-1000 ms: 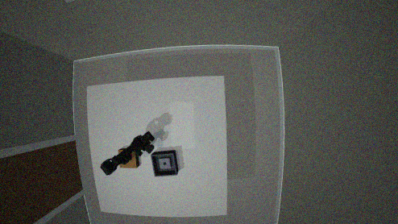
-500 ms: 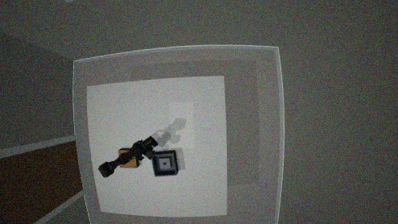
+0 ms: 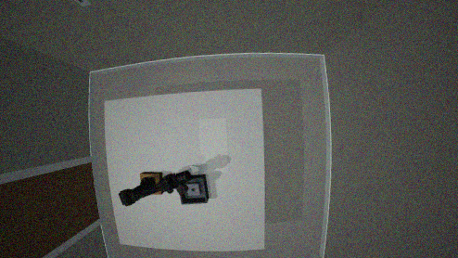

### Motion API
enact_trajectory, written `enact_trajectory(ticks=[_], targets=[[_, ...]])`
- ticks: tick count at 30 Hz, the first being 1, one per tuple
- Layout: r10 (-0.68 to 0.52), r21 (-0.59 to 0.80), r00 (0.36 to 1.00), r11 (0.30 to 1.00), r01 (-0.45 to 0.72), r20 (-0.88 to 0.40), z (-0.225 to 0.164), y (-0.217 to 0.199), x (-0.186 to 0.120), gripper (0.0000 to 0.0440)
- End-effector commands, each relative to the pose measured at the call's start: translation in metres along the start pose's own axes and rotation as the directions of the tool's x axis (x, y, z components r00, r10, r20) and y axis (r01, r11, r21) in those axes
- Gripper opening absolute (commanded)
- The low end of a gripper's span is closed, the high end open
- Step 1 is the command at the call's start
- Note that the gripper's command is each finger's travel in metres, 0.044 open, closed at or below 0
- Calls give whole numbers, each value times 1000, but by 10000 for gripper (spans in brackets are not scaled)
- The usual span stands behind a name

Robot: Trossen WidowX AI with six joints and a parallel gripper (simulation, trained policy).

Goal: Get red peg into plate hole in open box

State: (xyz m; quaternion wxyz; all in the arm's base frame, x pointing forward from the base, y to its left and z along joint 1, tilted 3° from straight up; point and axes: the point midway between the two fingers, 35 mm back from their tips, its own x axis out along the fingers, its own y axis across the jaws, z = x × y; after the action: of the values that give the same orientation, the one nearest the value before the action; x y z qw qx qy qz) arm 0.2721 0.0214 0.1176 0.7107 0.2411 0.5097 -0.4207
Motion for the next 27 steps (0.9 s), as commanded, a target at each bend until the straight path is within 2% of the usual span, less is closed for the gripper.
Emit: enact_trajectory(ticks=[1,15,27], targets=[[2,27,1000,1000,-2,13,20,2,8,0],[22,15,1000,1000,-22,-18,65,4,50,1],[54,-87,994,994,-62,-90,72,7,86,2]])
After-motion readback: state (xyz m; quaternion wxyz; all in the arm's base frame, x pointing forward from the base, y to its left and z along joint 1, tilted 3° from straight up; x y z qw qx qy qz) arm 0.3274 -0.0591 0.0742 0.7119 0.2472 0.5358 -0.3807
